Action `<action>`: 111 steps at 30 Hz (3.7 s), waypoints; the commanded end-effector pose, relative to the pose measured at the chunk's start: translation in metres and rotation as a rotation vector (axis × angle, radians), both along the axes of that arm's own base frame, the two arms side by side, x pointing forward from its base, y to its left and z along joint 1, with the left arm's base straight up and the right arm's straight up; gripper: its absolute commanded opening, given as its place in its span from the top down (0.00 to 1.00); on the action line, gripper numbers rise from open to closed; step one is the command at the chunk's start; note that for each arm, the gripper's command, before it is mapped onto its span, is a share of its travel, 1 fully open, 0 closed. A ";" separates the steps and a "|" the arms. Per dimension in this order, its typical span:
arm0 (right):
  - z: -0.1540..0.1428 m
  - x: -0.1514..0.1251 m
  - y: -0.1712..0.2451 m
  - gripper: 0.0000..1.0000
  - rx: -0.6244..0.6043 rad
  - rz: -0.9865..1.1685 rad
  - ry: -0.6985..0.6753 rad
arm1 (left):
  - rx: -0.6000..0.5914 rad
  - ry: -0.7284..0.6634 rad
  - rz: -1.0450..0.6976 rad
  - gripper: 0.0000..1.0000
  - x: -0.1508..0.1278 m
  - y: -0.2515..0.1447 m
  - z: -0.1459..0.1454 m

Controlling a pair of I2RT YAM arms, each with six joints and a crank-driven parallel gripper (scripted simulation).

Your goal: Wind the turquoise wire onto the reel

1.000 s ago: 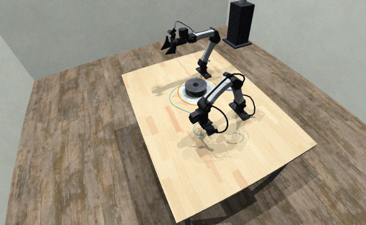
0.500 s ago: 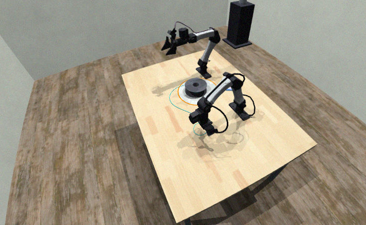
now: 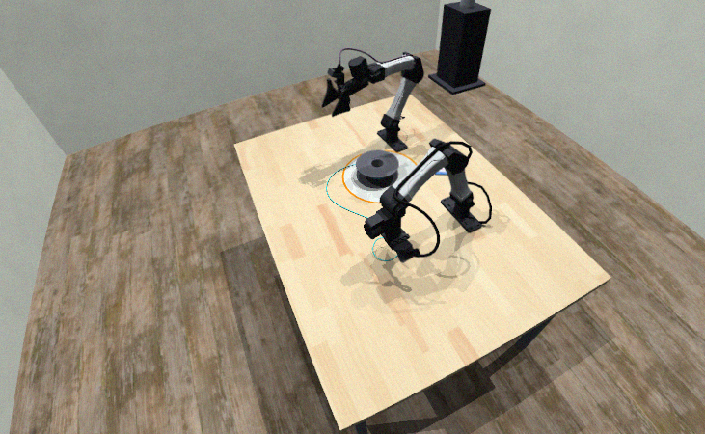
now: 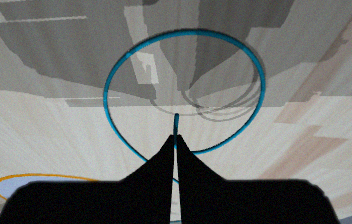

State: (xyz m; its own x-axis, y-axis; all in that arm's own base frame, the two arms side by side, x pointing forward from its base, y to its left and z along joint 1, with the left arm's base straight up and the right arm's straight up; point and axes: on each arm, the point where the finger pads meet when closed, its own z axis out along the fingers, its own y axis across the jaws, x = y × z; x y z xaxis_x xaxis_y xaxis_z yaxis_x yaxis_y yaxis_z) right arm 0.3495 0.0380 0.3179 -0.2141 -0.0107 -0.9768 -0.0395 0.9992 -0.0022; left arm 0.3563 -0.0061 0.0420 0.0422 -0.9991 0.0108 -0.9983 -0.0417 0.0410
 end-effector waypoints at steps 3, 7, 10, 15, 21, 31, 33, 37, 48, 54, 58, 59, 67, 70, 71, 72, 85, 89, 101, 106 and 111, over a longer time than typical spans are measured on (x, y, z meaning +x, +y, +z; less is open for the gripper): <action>-0.009 -0.027 0.008 0.00 0.010 -0.053 0.145 | 0.012 -0.041 -0.009 1.00 0.013 0.001 0.006; -0.022 -0.039 0.018 0.00 0.011 -0.056 0.247 | 0.012 -0.041 -0.009 1.00 0.013 0.001 0.006; -0.041 -0.052 0.033 0.00 0.012 -0.060 0.357 | 0.012 -0.041 -0.009 1.00 0.013 0.001 0.006; -0.078 -0.078 0.057 0.00 0.014 -0.067 0.550 | 0.012 -0.041 -0.009 1.00 0.013 0.001 0.006; -0.101 -0.099 0.076 0.00 0.015 -0.072 0.706 | 0.012 -0.041 -0.009 1.00 0.013 0.001 0.006; -0.136 -0.139 0.124 0.00 0.018 -0.083 1.056 | 0.012 -0.041 -0.009 1.00 0.013 0.001 0.006; -0.143 -0.146 0.131 0.00 0.018 -0.084 1.113 | 0.012 -0.041 -0.009 1.00 0.013 0.001 0.006; -0.151 -0.153 0.141 0.00 0.019 -0.086 1.187 | 0.012 -0.041 -0.009 1.00 0.013 0.001 0.006; -0.160 -0.156 0.155 0.00 0.020 -0.090 1.333 | 0.012 -0.041 -0.009 1.00 0.013 0.001 0.006; -0.160 -0.153 0.154 0.00 0.020 -0.091 1.353 | 0.012 -0.041 -0.009 1.00 0.013 0.001 0.006; -0.159 -0.151 0.153 0.00 0.020 -0.091 1.355 | 0.012 -0.041 -0.009 1.00 0.013 0.001 0.006; -0.159 -0.150 0.152 0.00 0.020 -0.091 1.355 | 0.012 -0.041 -0.009 1.00 0.013 0.001 0.006; -0.159 -0.147 0.150 0.00 0.020 -0.091 1.355 | 0.012 -0.041 -0.009 1.00 0.013 0.001 0.006; -0.159 -0.146 0.150 0.00 0.020 -0.091 1.355 | 0.012 -0.041 -0.009 1.00 0.013 0.001 0.006; -0.159 -0.146 0.150 0.00 0.020 -0.091 1.355 | 0.012 -0.041 -0.009 1.00 0.013 0.001 0.006; -0.159 -0.146 0.150 0.00 0.020 -0.091 1.355 | 0.012 -0.041 -0.009 1.00 0.013 0.001 0.006; -0.159 -0.145 0.150 0.00 -0.008 -0.056 1.355 | 0.006 -0.042 -0.309 1.00 0.014 0.000 0.002; -0.159 -0.145 0.150 0.00 -0.027 -0.032 1.355 | 0.005 -0.042 -0.375 1.00 0.013 0.000 0.002; -0.159 -0.147 0.152 0.00 -0.231 0.222 1.338 | -0.004 -0.043 -0.772 1.00 0.009 0.001 0.001; -0.159 -0.147 0.151 0.00 -0.290 0.295 1.330 | -0.004 -0.043 -0.774 1.00 0.008 0.001 0.001; -0.159 -0.146 0.151 0.00 -0.375 0.402 1.314 | -0.004 -0.043 -0.773 1.00 0.009 0.001 0.002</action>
